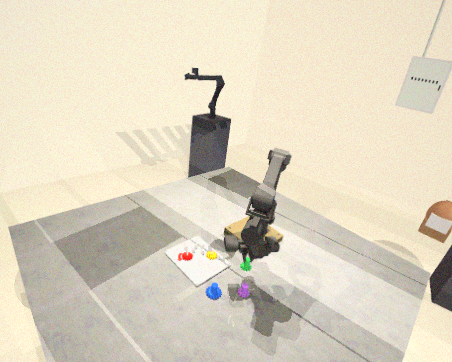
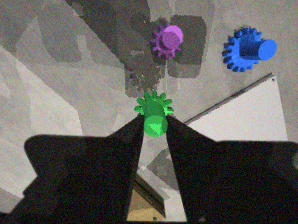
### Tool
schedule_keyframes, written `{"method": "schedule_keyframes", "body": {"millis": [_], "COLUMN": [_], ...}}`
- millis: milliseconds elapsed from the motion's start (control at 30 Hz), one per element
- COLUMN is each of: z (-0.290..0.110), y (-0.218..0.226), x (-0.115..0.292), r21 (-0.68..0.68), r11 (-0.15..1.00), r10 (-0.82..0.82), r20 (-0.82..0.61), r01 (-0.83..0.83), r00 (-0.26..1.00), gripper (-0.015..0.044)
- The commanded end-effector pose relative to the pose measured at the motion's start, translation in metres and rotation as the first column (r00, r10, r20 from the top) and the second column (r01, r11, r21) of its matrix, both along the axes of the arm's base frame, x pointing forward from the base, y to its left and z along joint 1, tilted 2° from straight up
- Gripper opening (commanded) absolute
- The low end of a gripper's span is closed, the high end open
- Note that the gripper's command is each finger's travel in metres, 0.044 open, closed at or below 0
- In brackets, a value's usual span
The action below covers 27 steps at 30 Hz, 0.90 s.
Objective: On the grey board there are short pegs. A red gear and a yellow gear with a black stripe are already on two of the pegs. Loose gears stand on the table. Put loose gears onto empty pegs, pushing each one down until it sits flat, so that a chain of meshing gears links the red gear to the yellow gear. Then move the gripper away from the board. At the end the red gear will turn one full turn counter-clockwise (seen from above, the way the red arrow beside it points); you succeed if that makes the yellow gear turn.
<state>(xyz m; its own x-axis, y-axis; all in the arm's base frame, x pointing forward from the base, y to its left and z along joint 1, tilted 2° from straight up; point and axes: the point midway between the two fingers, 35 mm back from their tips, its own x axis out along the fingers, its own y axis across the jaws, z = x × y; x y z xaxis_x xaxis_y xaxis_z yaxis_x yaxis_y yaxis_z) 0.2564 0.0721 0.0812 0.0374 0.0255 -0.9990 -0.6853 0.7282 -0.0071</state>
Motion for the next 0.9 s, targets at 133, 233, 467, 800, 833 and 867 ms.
{"method": "schedule_keyframes", "body": {"millis": [133, 233, 467, 800, 833, 867], "z": [0.019, 0.025, 0.041, 0.063, 0.065, 0.067], "y": [-0.002, -0.002, -0.004, -0.007, -0.007, -0.008], "x": [0.000, 0.000, -0.001, -0.005, -0.006, -0.006], "r21": [0.005, 0.005, 0.007, 0.009, 0.009, 0.009], "r11": [1.000, 1.000, 1.000, 1.000, 1.000, 1.000], "r10": [-0.004, -0.007, -0.014, -0.024, -0.025, -0.026], "r20": [0.000, -0.002, -0.008, -0.016, -0.017, -0.018], "r01": [0.004, 0.007, 0.014, 0.024, 0.025, 0.026], "r00": [1.000, 1.000, 1.000, 1.000, 1.000, 0.999], "gripper": [0.0000, 0.0000, 0.0000, 0.0000, 0.0000, 0.0000]}}
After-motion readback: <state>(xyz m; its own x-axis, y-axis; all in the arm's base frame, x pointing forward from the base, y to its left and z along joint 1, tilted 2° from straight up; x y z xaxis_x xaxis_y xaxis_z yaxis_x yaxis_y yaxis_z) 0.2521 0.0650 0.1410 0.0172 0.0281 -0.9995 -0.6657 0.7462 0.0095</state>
